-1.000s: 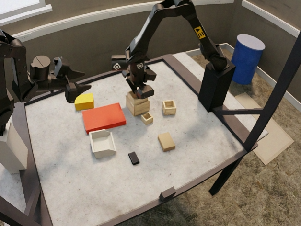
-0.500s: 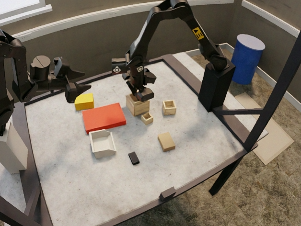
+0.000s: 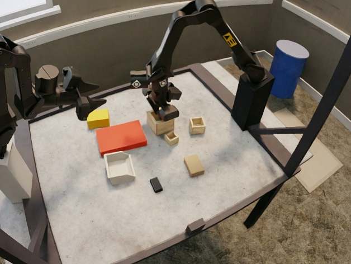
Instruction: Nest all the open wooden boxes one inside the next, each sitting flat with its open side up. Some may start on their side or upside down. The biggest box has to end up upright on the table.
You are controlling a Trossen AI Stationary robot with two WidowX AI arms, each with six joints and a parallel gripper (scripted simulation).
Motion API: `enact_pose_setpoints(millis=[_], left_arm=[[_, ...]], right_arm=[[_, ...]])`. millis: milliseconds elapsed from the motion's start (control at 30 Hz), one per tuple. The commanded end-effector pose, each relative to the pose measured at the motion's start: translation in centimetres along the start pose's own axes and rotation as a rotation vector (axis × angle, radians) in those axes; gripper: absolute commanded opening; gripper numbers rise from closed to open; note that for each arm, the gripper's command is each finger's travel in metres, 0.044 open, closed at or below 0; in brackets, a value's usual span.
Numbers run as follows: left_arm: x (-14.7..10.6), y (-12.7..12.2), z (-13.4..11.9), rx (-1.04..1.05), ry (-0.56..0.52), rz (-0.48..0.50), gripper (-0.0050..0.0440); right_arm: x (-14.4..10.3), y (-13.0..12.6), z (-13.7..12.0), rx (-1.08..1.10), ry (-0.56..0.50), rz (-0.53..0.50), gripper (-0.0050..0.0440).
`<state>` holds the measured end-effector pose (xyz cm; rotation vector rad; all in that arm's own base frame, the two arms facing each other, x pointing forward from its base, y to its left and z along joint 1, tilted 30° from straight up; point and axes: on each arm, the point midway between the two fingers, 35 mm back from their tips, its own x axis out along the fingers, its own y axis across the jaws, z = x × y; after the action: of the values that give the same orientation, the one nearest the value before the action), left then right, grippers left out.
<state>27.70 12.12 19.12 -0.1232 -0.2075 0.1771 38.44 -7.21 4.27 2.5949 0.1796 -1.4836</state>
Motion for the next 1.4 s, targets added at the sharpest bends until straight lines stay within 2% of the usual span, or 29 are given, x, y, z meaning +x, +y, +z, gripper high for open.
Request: enact_pose_setpoints(millis=[0,267,567,667,1367], left_arm=[[0.00,0.09,0.06,-0.002,-0.002,0.001,0.0400],[0.00,0.09,0.06,-0.002,-0.002,0.001,0.0400],[0.00,0.09,0.06,-0.002,-0.002,0.001,0.0400],[0.00,0.09,0.06,-0.002,-0.002,0.001,0.0400],[0.00,0.09,0.06,-0.002,-0.002,0.001,0.0400]], right_arm=[[-0.27,0.02,-0.21,-0.002,0.010,0.006,0.0283],[0.20,-0.20,0.31,0.001,-0.004,0.002,0.0283],[-0.05,0.16,-0.61,-0.003,0.018,0.009,0.0283],[-0.10,0.06,-0.34,-0.002,0.014,0.006,0.0211],[-0.11,0.03,-0.25,-0.002,0.013,0.005,0.0085]])
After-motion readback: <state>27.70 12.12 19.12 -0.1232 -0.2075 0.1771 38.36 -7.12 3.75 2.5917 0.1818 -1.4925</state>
